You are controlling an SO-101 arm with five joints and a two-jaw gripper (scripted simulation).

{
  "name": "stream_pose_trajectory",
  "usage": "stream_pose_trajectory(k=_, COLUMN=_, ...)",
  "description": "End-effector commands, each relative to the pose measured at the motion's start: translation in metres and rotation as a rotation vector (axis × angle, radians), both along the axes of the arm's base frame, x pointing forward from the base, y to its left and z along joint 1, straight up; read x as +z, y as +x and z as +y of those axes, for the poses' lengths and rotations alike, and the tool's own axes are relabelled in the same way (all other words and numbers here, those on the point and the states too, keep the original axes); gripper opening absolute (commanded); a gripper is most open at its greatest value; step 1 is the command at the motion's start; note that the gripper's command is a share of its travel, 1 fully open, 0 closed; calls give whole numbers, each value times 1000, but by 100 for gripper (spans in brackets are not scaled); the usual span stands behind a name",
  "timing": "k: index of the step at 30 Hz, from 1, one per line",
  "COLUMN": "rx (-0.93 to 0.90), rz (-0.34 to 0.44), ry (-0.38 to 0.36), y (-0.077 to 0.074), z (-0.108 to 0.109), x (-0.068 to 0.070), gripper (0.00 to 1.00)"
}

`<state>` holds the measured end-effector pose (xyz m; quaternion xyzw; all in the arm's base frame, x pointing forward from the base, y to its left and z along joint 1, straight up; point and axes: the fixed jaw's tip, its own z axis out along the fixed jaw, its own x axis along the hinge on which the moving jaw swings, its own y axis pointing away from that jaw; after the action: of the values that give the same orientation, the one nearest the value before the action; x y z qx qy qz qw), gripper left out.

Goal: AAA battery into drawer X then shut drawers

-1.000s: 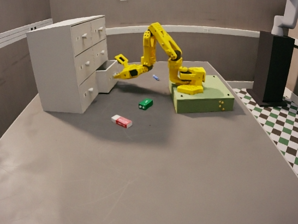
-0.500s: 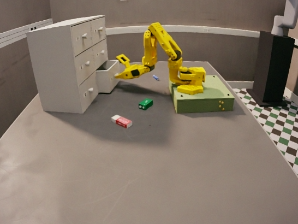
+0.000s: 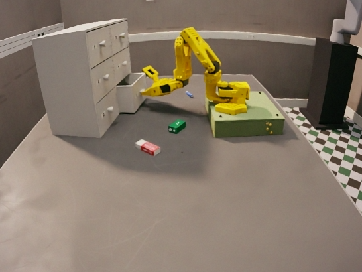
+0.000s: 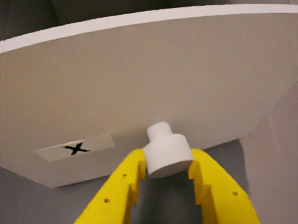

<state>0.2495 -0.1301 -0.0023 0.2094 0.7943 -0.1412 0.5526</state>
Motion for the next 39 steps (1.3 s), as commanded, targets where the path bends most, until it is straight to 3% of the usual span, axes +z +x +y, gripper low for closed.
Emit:
stream_pose_trajectory(k=1, rx=-4, rz=-6, ry=-2, y=-2, z=0, x=3, gripper=0)
stream_pose_trajectory(k=39, rx=-17, rz=-6, ry=-2, y=-12, z=1, x=3, gripper=0)
